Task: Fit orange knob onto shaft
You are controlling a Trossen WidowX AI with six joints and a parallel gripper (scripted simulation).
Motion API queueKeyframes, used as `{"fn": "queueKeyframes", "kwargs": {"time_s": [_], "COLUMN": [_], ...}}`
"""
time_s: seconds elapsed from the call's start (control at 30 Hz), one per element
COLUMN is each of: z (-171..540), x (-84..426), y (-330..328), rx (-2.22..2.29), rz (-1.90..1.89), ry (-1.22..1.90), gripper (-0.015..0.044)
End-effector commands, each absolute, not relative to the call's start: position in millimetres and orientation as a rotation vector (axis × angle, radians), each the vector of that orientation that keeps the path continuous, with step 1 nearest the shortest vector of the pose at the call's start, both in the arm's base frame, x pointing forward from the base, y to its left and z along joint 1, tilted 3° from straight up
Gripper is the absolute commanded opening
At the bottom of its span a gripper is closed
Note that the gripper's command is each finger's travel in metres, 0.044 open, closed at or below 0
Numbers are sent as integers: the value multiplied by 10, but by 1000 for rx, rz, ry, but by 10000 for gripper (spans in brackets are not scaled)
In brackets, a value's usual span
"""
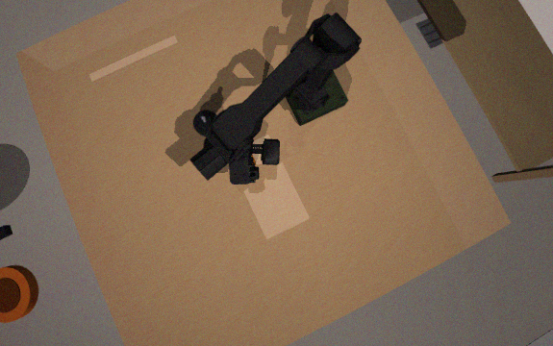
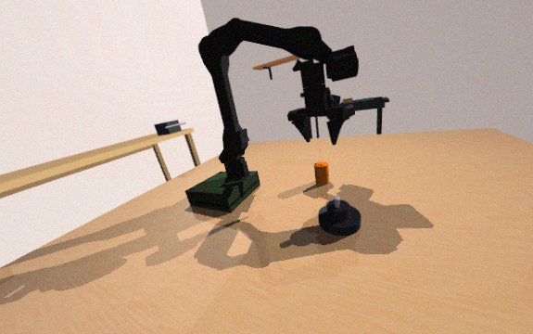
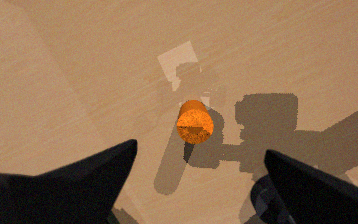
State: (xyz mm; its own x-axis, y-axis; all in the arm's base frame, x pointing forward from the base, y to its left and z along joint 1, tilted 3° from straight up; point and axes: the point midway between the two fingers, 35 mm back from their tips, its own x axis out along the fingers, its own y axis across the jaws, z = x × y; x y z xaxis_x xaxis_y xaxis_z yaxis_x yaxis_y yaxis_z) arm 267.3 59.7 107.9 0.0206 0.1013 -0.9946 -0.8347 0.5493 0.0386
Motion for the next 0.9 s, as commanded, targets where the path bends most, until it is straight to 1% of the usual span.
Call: {"fn": "queueKeyframes", "kwargs": {"time_s": [0.0, 0.2, 0.33, 0.57, 0.73, 0.87], "z": [1103, 1103, 1100, 1101, 772, 753], "x": [2650, 2650, 2650, 2652, 2652, 2651], "y": [566, 566, 565, 582, 601, 601], "rx": [-736, -725, -539, -527, -527, -527], "rz": [819, 808, 625, 614, 614, 614], "ry": [1400, 1405, 1472, 1475, 1475, 1475], "gripper": [440, 440, 440, 440, 440, 440]}}
